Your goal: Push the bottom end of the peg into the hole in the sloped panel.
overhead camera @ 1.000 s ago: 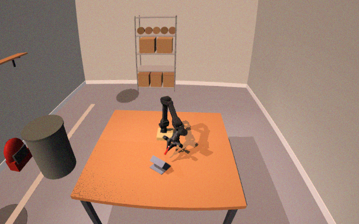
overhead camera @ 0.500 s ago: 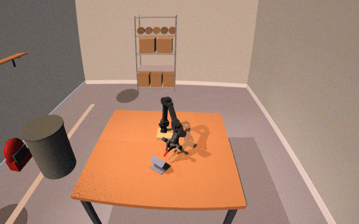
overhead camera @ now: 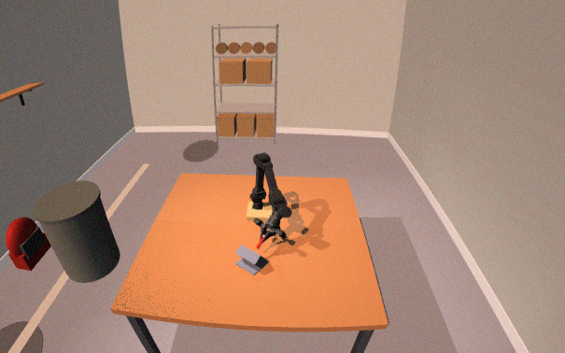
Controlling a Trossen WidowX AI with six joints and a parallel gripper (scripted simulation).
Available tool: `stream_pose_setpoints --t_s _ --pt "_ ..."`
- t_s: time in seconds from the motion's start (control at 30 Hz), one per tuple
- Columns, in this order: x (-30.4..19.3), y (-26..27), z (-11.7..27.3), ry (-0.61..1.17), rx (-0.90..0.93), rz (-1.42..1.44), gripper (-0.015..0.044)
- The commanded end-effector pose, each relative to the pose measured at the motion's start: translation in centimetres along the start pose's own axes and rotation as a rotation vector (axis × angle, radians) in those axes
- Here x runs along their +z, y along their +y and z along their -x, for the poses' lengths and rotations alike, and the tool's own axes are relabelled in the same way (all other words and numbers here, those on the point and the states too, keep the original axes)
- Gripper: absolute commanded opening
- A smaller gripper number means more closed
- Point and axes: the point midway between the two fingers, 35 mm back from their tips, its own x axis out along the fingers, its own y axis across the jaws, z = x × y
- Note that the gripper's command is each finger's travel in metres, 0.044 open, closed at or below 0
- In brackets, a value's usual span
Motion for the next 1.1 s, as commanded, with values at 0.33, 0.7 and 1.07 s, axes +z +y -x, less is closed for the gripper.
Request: stream_pose_setpoints --t_s 0.33,0.7,1.07 --pt "0.0 0.0 -1.7 0.001 -0.001 0.003 0.0000" --pt "0.0 0.0 -1.4 0.001 0.001 0.002 0.0000" --pt "0.0 0.0 -1.9 0.001 0.001 0.001 0.0000"
